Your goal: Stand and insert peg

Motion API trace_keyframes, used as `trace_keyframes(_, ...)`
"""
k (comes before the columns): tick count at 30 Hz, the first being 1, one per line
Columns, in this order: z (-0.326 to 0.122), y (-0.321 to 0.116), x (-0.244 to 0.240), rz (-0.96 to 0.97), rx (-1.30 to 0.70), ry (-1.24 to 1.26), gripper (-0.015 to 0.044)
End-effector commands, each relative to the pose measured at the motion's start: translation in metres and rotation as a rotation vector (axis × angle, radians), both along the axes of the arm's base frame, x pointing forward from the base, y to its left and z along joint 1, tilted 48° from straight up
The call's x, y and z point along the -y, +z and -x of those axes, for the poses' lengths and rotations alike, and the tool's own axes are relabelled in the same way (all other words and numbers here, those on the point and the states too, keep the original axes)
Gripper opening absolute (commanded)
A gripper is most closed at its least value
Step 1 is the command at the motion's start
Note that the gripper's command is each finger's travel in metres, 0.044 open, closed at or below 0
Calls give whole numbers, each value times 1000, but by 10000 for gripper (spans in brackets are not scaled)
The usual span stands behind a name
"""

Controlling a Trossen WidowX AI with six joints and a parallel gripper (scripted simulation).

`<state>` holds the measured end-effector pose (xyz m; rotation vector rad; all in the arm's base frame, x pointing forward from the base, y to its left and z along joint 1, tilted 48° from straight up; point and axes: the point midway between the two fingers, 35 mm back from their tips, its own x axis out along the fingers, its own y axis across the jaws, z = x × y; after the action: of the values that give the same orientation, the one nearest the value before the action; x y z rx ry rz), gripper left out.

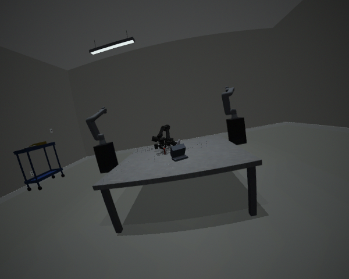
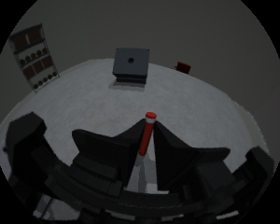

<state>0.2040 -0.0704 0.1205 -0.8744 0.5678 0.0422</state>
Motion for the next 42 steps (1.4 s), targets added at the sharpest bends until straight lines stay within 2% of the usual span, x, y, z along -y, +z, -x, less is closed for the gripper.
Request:
trace_keyframes(1, 3, -3, 0, -9, 15, 30, 49)
trace_keyframes(34, 24, -2, 6, -82, 198, 235, 49)
trace_keyframes(42, 25, -2, 7, -77, 182, 217, 49)
